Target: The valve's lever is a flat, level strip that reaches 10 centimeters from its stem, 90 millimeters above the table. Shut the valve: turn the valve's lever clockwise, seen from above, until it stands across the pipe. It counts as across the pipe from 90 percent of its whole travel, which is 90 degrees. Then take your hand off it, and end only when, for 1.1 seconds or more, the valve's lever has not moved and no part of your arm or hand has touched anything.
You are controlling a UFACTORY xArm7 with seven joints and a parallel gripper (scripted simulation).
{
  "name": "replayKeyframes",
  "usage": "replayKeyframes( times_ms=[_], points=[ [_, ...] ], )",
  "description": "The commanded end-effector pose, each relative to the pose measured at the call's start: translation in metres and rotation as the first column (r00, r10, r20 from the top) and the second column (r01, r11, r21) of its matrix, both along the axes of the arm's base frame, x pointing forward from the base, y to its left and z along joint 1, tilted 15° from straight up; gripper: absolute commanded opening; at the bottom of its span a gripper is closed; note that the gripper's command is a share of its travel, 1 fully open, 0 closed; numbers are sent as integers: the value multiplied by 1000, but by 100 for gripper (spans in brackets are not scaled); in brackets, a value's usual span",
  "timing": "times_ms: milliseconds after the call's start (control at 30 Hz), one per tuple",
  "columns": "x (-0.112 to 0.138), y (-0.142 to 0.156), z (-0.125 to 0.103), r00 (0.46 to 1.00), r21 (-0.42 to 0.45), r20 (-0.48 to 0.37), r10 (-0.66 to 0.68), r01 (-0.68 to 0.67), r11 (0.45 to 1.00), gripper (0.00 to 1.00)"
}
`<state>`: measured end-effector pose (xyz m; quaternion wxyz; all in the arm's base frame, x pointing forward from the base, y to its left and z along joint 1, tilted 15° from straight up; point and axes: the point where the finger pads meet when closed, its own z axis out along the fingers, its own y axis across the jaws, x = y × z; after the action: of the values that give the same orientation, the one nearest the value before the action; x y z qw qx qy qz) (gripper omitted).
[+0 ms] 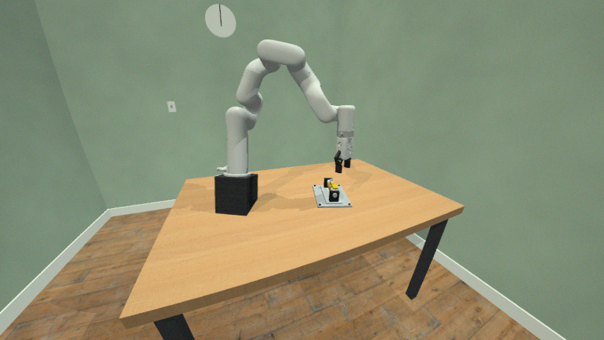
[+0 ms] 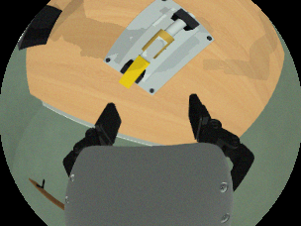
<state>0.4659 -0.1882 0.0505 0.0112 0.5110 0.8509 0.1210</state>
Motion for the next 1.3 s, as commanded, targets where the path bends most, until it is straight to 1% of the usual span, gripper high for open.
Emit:
replayKeyframes(
  times_ms=[0,567,633,700,767,800,867,933,967,1000,1033,1267],
  points=[
    [1,-1,2,1000,-2,4,-1,1,1000,100],
    [1,-1,2,1000,-2,3,-3,3,1000,100],
    [-1,-2,1,999,5,-6,-41,41,999,100],
    [-7,-3,0,989,21,-33,-147,148,989,100],
    [-17,-5,-2,949,40,-79,-307,310,950,100],
    [-22,-6,-4,913,48,-106,-393,400,915,100],
    [-32,-7,-6,821,54,-160,-549,562,825,100],
    [-40,-8,-7,730,51,-201,-653,674,737,100],
    [-42,-8,-8,698,49,-213,-684,707,706,100],
    [-44,-9,-8,678,48,-221,-701,726,686,100],
    [-44,-9,-8,669,47,-224,-708,734,678,100],
    [-44,-9,-8,668,47,-225,-710,735,677,100]
  ],
)
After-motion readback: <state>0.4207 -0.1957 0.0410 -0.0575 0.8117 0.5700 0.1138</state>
